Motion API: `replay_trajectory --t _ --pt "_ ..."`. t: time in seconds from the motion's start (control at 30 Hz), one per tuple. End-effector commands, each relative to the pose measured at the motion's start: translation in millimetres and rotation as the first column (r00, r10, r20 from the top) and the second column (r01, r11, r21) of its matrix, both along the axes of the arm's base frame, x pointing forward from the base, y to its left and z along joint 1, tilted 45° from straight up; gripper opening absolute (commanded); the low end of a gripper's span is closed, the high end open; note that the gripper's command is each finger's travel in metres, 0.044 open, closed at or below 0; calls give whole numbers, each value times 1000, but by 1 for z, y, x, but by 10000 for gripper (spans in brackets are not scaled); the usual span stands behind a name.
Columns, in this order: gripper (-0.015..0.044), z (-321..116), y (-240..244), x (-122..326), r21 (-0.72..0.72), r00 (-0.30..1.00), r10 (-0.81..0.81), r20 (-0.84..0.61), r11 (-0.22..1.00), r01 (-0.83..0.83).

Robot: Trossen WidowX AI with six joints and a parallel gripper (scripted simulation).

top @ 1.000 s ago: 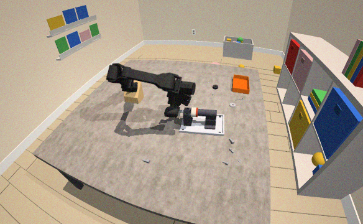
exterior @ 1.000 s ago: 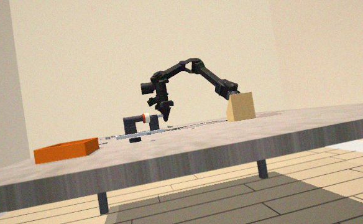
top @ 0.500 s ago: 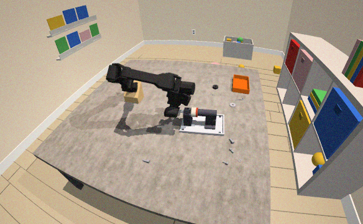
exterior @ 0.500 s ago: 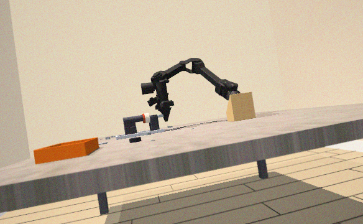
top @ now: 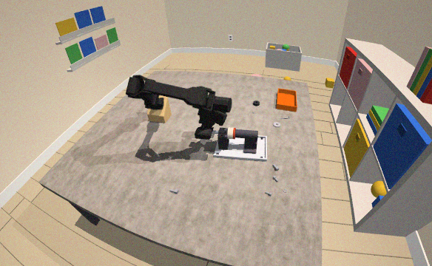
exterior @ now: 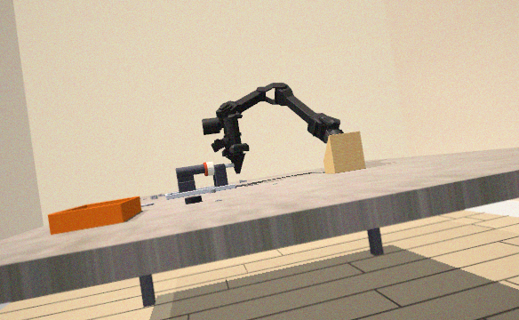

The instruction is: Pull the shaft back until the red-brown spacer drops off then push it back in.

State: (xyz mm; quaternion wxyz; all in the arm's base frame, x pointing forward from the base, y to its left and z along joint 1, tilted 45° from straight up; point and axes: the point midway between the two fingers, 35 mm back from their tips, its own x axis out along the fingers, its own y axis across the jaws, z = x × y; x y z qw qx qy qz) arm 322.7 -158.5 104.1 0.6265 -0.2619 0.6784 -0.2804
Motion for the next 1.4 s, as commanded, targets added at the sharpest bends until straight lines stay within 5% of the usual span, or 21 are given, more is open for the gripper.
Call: replay_trajectory --t 0.0,1.37 --pt "0 0 0 -1 -1 1000 1 -2 1000 -1" --pt "0 0 0 -5 -1 1000 1 -2 1000 -1"
